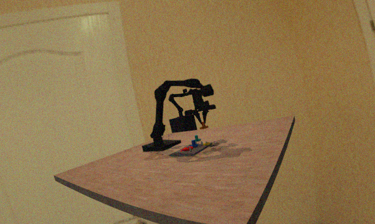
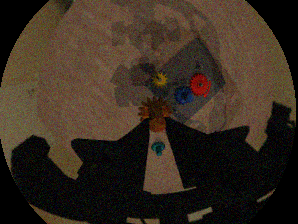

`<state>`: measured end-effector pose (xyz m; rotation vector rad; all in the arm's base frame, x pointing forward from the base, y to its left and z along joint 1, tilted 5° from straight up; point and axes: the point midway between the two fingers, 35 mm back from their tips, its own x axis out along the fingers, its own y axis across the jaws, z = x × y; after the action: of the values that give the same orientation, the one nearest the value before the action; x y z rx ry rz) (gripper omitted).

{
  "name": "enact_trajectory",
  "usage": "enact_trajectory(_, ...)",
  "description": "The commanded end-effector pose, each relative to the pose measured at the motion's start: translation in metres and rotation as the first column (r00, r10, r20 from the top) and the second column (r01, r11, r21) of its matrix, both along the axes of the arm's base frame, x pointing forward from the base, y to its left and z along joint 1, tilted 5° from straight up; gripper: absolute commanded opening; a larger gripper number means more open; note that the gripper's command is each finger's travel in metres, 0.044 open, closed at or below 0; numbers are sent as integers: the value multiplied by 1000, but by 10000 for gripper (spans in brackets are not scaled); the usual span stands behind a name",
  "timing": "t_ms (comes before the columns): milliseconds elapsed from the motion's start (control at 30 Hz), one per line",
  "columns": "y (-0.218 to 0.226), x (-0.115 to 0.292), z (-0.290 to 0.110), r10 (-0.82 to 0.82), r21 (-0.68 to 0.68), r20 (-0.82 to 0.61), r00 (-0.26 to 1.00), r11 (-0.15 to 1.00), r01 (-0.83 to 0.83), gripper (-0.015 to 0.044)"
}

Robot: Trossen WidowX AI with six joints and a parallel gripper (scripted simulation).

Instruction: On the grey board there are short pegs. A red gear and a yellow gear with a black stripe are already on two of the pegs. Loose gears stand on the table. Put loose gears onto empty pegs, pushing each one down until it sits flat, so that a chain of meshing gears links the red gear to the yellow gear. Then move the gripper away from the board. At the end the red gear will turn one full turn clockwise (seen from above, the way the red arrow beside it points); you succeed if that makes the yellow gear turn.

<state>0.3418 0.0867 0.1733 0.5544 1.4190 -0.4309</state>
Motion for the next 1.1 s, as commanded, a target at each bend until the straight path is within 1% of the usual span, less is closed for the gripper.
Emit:
enact_trajectory(0, -5, -2, -8, 5, 1, -4, 1000, 1000, -5, 0)
enact_trajectory(900, -33, -9, -45, 5, -1, -5, 1000, 1000, -5, 0)
enact_trajectory(1067, -34, -9, -46, 5, -2, -5, 1000, 1000, -5, 0)
